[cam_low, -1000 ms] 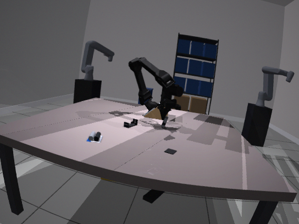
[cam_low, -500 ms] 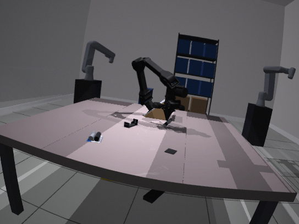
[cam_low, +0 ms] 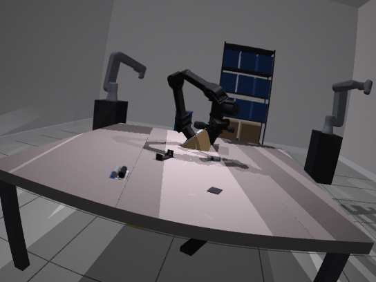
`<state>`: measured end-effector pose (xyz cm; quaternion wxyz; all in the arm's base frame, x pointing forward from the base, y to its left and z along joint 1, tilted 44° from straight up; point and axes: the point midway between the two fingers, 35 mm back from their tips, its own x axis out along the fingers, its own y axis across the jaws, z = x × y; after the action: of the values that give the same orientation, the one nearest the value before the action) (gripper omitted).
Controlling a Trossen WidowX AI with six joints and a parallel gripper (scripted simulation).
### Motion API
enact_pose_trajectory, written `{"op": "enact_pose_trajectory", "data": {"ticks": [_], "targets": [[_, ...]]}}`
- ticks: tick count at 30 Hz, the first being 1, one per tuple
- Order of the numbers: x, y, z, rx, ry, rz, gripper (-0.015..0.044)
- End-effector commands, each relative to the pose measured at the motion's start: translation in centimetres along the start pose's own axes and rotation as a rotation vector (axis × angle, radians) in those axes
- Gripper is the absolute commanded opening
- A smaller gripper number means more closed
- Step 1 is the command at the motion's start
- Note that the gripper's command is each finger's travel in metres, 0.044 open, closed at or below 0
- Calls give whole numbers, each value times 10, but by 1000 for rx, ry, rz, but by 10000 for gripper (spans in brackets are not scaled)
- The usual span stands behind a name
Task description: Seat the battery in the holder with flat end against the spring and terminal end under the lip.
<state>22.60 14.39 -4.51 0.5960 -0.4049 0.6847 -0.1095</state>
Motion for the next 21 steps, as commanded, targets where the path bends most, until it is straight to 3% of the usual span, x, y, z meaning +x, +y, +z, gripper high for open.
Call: {"op": "enact_pose_trajectory", "data": {"ticks": [1, 15, 21], "targets": [[-34, 1, 1, 11, -8, 10, 0], [-44, 1, -1, 5, -13, 7, 0], [-25, 7, 1, 448, -9, 10, 157]]}}
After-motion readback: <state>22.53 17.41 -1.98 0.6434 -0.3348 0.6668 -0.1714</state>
